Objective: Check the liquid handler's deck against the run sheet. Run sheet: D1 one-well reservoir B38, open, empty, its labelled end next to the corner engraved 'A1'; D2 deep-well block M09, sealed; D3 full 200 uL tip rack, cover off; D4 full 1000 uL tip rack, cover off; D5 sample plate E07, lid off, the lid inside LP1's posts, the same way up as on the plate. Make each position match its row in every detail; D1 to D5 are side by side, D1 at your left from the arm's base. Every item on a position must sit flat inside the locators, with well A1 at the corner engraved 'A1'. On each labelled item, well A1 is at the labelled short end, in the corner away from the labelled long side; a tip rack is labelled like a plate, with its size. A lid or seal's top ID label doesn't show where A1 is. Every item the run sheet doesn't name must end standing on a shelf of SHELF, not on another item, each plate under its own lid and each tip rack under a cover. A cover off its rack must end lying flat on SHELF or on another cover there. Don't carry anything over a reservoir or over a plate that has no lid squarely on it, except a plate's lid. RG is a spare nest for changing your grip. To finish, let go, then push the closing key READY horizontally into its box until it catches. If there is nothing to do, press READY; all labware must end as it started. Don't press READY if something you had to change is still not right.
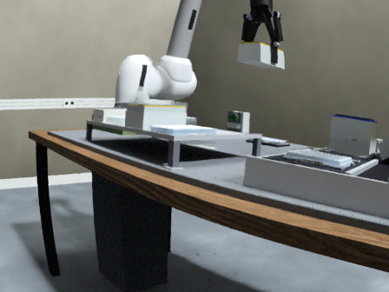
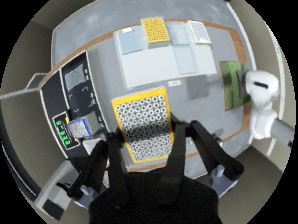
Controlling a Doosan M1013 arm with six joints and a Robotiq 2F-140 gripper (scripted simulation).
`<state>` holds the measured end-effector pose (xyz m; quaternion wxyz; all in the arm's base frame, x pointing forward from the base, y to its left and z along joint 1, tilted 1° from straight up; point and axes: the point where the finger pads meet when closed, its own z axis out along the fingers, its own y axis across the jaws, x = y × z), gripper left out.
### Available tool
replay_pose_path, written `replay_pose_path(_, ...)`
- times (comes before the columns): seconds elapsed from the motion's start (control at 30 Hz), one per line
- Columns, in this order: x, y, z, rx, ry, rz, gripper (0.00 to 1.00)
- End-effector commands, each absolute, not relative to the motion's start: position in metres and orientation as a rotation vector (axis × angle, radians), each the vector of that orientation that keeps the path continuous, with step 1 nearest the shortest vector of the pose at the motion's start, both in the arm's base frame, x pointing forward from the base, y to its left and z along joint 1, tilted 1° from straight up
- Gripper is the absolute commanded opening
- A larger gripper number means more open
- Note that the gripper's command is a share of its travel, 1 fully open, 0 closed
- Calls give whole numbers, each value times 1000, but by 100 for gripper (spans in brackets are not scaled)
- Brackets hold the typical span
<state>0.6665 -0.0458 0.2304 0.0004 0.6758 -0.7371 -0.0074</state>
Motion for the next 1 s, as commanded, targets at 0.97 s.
replay_pose_path(0.97, 659, -197, 229, 2123, -2313, -23, 10)
